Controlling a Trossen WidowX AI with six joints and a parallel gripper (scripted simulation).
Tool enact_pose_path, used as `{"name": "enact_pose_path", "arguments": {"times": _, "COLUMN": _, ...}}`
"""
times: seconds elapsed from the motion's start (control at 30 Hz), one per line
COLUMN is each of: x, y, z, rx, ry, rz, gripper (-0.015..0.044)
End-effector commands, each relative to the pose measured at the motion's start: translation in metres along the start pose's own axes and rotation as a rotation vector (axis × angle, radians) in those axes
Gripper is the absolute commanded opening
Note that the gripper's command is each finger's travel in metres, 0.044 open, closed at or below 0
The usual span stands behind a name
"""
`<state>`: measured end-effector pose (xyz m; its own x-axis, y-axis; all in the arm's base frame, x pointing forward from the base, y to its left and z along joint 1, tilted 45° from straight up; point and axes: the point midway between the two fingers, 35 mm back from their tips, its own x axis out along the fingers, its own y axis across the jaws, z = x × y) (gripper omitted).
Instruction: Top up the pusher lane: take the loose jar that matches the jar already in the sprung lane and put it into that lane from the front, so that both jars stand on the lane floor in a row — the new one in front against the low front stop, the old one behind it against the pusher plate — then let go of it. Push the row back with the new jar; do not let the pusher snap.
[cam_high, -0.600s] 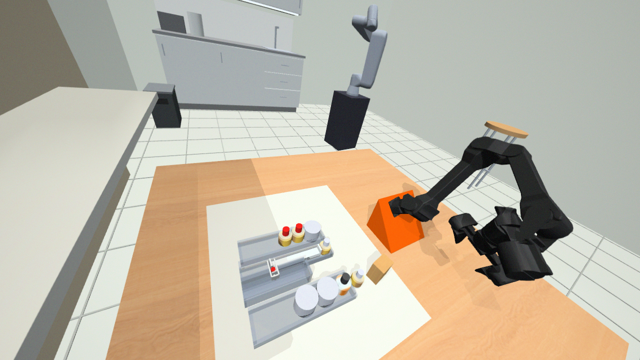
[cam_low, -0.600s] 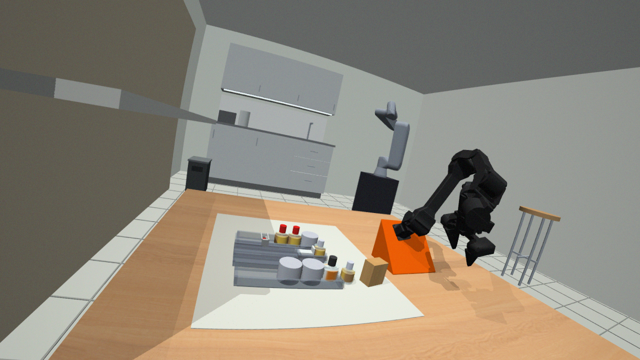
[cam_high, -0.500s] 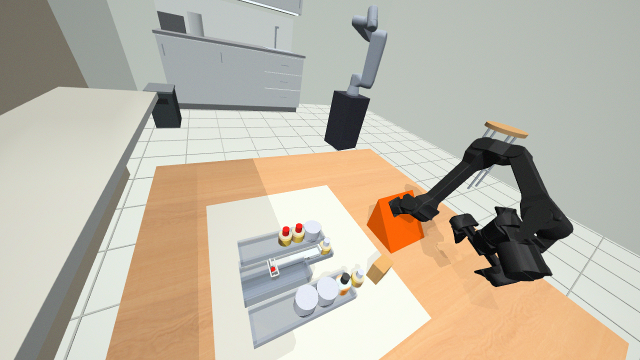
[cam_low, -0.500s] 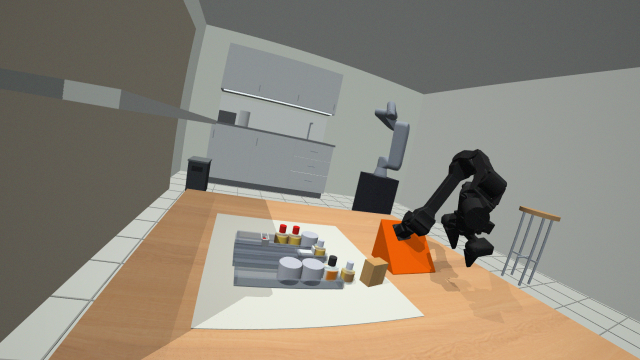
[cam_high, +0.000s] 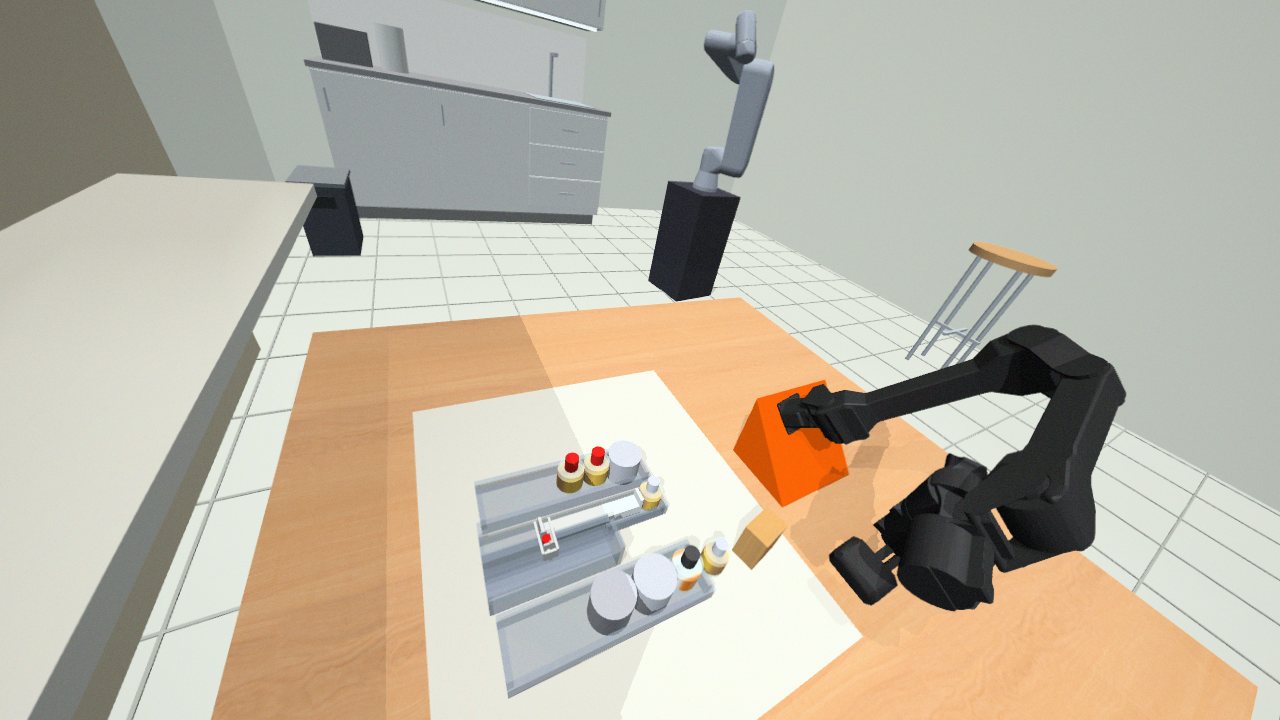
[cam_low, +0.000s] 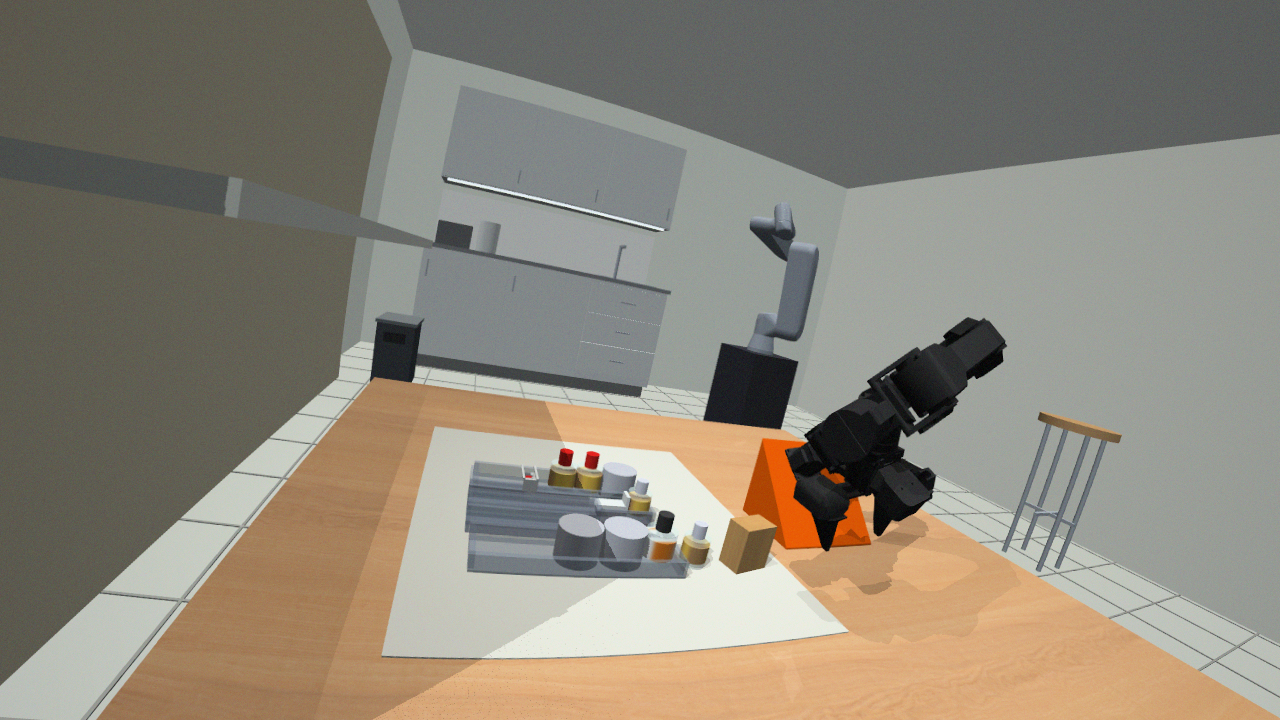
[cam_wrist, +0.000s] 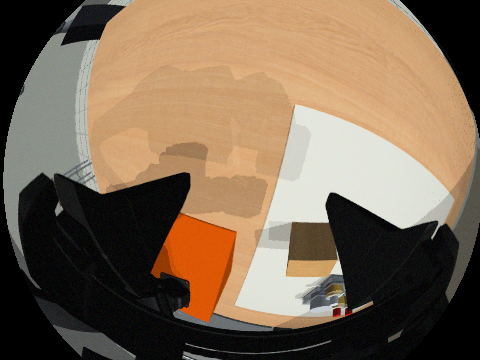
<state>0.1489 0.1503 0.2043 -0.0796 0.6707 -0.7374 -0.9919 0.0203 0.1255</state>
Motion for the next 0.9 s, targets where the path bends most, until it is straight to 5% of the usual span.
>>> {"name": "enact_pose_path", "arguments": {"times": 0.0, "x": -0.007, "y": -0.065, "z": -0.030, "rx": 0.590, "ry": -0.040, "rz": -0.062, "gripper": 0.0440}}
{"name": "enact_pose_path", "arguments": {"times": 0.43, "x": -0.030, "y": -0.149, "z": -0.124, "rx": 1.580, "ry": -0.199, "rz": -0.118, "gripper": 0.0440}}
{"name": "enact_pose_path", "arguments": {"times": 0.87, "x": -0.028, "y": -0.151, "z": -0.126, "rx": 1.595, "ry": -0.203, "rz": -0.119, "gripper": 0.0440}}
